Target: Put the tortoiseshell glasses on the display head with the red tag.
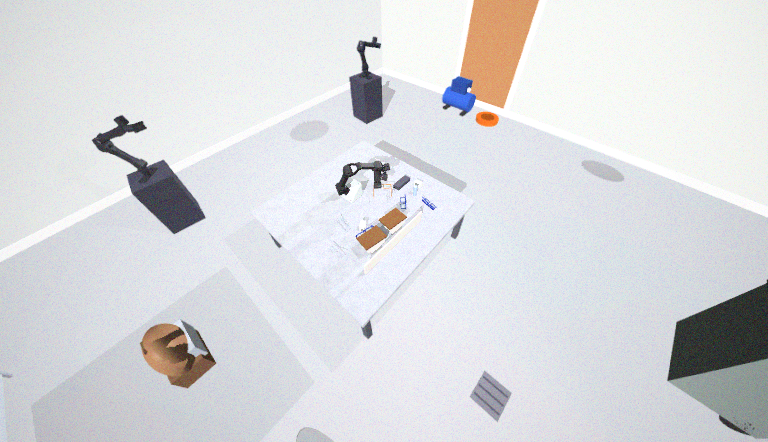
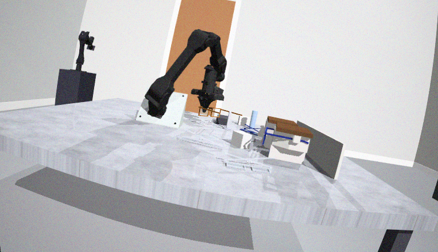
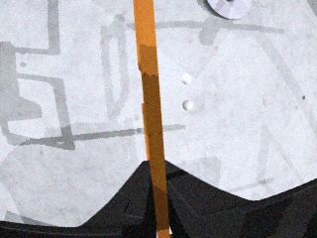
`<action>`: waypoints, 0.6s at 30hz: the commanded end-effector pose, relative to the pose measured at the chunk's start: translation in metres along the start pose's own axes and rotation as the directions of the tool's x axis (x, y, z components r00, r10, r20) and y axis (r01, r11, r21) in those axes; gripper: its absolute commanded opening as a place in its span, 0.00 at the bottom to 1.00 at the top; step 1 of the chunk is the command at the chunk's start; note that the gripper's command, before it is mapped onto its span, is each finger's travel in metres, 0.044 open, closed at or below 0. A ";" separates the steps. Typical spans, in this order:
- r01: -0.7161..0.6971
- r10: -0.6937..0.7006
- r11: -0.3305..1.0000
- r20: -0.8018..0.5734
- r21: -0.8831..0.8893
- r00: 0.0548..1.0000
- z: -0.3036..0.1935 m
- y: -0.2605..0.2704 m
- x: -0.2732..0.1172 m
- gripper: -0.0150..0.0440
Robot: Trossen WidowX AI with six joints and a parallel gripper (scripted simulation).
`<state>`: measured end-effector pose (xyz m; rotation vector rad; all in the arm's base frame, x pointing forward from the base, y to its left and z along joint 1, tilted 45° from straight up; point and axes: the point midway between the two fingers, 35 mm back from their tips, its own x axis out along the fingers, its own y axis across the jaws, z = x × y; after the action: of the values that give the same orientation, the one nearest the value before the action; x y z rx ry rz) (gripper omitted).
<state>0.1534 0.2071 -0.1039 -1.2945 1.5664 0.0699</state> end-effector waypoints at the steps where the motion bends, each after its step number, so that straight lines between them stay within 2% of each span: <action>1: -0.002 0.002 1.000 0.001 0.003 1.000 0.001 0.001 -0.001 0.25; 18: -0.002 0.002 1.000 0.001 0.004 1.000 0.009 0.001 -0.005 0.25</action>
<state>0.1566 0.2111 -0.1061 -1.2926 1.5712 0.0653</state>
